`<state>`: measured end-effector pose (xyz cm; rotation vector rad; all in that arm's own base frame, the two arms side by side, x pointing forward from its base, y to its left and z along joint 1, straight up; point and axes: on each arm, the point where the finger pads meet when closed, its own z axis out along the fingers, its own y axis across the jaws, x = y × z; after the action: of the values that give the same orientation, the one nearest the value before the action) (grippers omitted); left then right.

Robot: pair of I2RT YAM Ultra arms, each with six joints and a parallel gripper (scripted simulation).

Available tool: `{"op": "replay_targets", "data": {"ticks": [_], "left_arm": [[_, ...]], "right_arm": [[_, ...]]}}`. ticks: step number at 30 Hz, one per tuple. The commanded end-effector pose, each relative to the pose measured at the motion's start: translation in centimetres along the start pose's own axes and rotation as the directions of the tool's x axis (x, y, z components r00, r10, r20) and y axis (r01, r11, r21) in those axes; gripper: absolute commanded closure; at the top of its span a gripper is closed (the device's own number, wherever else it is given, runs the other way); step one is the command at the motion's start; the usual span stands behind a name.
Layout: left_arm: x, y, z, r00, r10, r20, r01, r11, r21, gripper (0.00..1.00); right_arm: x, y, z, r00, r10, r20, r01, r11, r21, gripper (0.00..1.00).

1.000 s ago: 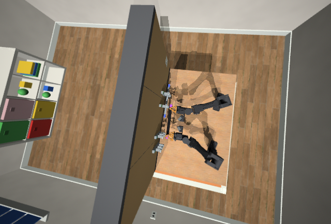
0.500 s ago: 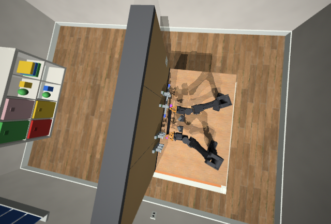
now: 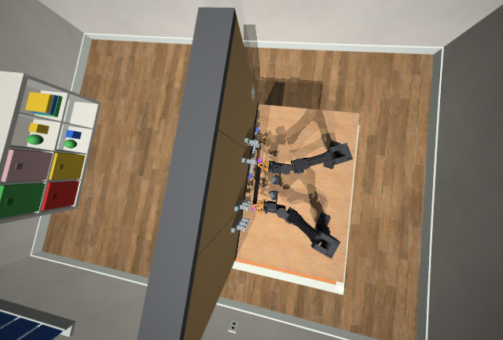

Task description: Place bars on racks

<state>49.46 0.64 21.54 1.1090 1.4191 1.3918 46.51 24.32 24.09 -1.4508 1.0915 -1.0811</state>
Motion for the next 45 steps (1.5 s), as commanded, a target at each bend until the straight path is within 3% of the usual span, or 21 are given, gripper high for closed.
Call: {"op": "replay_targets", "data": {"ticks": [1,45], "left_arm": [[0.32,1.87,0.28,1.000,-0.016,-0.003,0.016,0.999,-0.032,0.00],[0.50,2.27,-0.13,1.000,-0.016,-0.003,0.016,0.999,-0.032,0.00]], "right_arm": [[0.66,-4.77,-0.77,0.996,0.090,0.004,-0.090,0.989,0.119,1.00],[1.04,-4.90,-0.54,0.996,0.090,0.004,-0.090,0.989,0.119,1.00]]}}
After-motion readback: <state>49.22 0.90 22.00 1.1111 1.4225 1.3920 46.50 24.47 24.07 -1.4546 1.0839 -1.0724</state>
